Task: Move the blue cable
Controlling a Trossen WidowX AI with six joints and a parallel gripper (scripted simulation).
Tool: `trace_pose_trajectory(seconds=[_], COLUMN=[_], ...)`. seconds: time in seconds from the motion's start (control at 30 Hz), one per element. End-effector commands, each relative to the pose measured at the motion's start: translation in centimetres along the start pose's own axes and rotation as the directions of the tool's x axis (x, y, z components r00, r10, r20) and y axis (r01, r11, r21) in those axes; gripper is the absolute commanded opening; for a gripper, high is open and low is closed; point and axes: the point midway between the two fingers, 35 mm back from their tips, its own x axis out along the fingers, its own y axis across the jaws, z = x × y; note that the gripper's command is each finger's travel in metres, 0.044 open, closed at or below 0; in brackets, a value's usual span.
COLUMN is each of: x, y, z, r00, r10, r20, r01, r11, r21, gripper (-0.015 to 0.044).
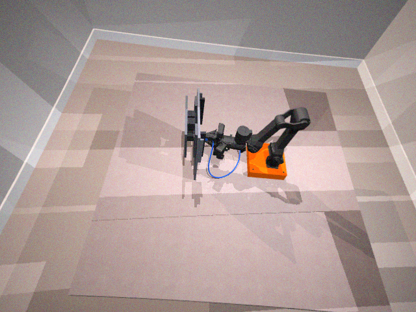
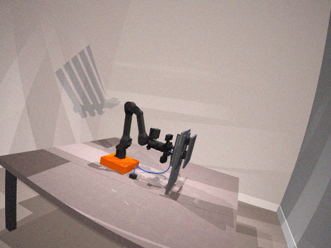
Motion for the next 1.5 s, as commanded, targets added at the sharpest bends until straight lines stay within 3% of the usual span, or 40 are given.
trace_pose_trajectory(seconds=[0.0, 1.47], x=[0.18, 0.76], y=[-0.31, -0.31], z=[0.08, 0.19], r00=[1.000, 1.000], r10=[-0.011, -0.013], r20=[0.003, 0.003], r01=[0.011, 0.013], r11=[1.000, 1.000], r21=[0.001, 0.001], gripper=[0.0000, 0.0000])
